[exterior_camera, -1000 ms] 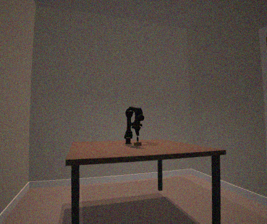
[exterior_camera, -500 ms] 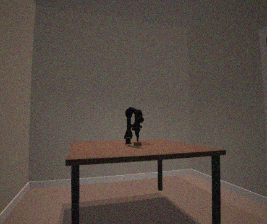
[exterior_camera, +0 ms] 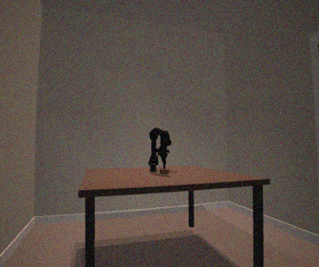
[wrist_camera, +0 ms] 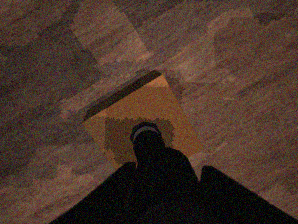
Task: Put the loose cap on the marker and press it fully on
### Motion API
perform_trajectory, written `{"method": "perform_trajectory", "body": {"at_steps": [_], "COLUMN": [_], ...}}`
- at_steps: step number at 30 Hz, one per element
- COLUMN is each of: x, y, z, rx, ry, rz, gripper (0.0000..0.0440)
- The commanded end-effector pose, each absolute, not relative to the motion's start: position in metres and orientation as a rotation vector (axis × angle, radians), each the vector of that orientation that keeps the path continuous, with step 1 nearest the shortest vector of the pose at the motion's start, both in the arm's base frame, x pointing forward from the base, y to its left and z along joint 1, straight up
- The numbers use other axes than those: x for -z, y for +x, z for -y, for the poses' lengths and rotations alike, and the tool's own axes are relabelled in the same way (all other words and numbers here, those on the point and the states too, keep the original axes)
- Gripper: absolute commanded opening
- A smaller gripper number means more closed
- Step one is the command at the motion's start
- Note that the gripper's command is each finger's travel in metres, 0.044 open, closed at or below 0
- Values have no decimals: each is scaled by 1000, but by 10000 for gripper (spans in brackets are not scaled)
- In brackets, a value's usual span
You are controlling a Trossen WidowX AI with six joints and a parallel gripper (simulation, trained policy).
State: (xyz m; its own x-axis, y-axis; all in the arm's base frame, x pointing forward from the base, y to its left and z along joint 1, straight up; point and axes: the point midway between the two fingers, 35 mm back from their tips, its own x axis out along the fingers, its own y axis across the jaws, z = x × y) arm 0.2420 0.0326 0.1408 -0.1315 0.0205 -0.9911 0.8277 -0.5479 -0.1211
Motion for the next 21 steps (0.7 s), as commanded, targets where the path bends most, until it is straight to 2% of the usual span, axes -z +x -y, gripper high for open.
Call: {"method": "perform_trajectory", "body": {"at_steps": [1,21], "x": [-121,-109], "y": [238,236], "z": [-32,-33], "rx": [1788,1777], "ry": [1494,1476], "rz": [-993,-1020], "gripper": [0,0]}}
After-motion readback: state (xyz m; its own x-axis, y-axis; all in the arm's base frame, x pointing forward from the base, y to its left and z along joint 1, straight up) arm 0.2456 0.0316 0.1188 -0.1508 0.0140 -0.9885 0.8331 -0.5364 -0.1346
